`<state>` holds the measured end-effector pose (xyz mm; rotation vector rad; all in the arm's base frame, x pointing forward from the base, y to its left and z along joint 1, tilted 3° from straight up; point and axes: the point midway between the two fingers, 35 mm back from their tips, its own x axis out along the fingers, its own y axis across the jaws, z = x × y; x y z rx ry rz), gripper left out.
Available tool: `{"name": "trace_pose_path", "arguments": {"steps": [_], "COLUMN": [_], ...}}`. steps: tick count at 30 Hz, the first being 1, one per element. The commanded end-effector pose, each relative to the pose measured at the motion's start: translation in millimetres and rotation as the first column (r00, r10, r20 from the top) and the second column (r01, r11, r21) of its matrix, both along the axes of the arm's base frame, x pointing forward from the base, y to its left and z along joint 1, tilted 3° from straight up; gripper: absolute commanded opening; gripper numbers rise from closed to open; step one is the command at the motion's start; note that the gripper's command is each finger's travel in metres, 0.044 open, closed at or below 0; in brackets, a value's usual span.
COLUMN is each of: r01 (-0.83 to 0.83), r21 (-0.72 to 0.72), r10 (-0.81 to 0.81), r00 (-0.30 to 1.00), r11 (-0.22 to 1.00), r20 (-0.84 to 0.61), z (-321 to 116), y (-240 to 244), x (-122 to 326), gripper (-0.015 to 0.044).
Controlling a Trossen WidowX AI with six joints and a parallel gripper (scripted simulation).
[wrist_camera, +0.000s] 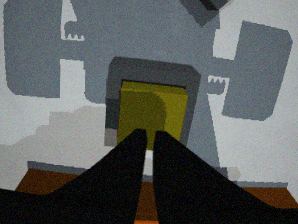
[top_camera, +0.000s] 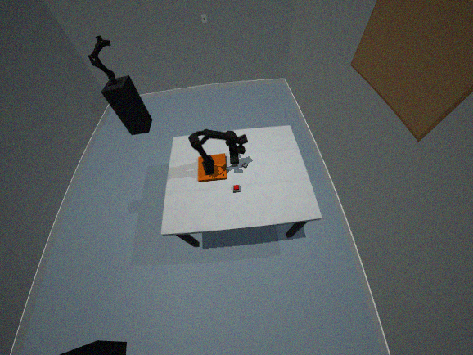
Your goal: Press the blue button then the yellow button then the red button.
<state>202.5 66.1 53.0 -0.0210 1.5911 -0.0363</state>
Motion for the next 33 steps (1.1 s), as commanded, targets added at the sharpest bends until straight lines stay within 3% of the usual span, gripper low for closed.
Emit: {"name": "trace_pose_path", "arguments": {"steps": [1, 7, 14, 17, 33], "r01": [0.0, 0.0, 0.022, 0.107, 0.038], "r21": [-0.005, -0.004, -0.004, -0.004, -0.019], "r10": [0.0, 0.0, -0.022, -0.107, -0.037], "r00": [1.0, 1.0, 1.0, 0.994, 0.999], "r11": [1.0, 1.0, 1.0, 0.994, 0.999], "r20": [0.003, 0.003, 0.008, 0.026, 0.016], "z": [9, 66, 69, 71, 78], "y": [-1, 2, -5, -33, -159], "x": [0, 1, 3, 12, 20], "gripper": [0.002, 0.002, 0.002, 0.002, 0.002]}}
